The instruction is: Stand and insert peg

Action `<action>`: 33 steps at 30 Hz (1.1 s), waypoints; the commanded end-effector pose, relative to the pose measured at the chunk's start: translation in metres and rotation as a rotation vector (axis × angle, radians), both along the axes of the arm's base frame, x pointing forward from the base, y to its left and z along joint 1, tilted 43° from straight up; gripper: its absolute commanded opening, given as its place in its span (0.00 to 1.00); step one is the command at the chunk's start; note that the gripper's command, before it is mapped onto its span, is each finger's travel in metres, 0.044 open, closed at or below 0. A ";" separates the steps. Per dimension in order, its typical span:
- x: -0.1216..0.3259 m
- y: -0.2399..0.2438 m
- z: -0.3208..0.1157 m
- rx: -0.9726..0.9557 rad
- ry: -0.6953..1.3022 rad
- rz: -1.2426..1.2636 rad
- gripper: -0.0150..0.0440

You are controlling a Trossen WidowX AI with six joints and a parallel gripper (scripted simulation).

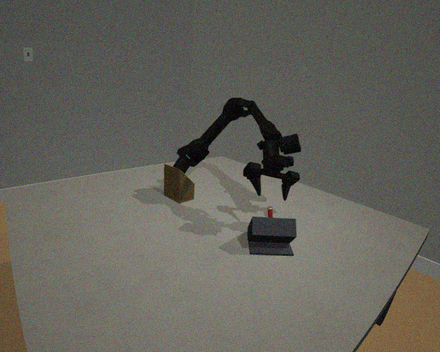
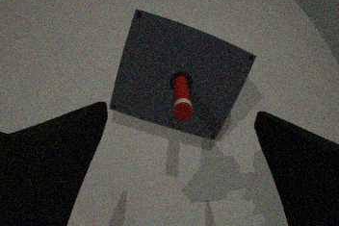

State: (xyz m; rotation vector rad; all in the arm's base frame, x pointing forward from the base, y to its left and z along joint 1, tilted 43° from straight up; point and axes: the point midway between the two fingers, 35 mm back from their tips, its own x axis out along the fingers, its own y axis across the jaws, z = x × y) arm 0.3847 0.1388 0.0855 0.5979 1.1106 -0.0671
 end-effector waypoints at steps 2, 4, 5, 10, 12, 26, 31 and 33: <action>-0.003 -0.002 0.007 0.000 0.000 0.003 1.00; -0.005 -0.002 0.009 0.000 0.000 0.003 1.00; -0.005 -0.003 0.011 0.000 0.000 0.003 1.00; -0.008 -0.005 0.017 0.000 -0.001 0.002 1.00; -0.009 -0.005 0.019 0.000 -0.001 0.002 1.00; -0.015 -0.009 0.030 -0.001 -0.001 0.001 1.00; -0.015 -0.009 0.030 -0.001 -0.001 0.001 1.00; -0.015 -0.009 0.030 -0.001 -0.001 0.001 1.00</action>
